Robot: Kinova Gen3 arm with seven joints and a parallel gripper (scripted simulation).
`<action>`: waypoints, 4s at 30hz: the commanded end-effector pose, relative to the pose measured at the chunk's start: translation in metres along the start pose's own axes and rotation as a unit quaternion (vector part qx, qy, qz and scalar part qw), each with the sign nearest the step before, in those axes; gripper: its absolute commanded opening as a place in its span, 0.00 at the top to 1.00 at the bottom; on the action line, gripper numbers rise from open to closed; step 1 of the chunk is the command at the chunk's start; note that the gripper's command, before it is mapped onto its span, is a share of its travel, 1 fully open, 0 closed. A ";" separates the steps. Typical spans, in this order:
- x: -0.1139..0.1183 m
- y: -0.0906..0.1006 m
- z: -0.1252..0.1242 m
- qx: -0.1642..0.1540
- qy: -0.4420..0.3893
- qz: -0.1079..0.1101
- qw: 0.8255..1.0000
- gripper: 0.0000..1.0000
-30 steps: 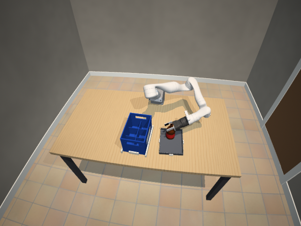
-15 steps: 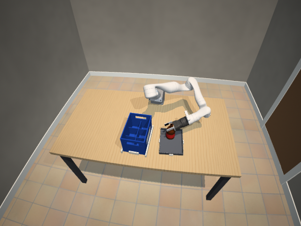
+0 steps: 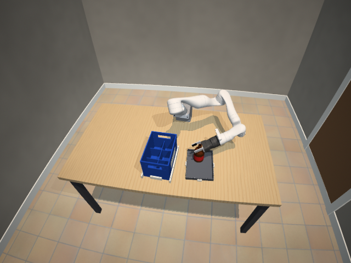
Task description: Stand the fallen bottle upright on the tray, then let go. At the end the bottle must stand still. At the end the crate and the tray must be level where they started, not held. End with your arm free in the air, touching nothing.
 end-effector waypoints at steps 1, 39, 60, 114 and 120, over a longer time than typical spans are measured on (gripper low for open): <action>0.000 0.000 0.004 -0.004 -0.004 -0.002 1.000 0.00; -0.007 0.009 -0.027 -0.003 -0.005 0.000 1.000 0.00; -0.017 0.024 -0.068 -0.003 -0.005 -0.001 1.000 0.00; -0.023 0.032 -0.089 -0.003 -0.004 -0.001 1.000 1.00; -0.023 0.032 -0.089 -0.003 -0.004 -0.001 1.000 1.00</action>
Point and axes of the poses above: the point where the finger pads meet when closed, its own y axis back along the fingers, its own x axis across the jaws, z = x × y, the point moved 4 cm from there along y, back along the fingers, and after that the axes turned 14 degrees about -y, right-handed, at the moved point
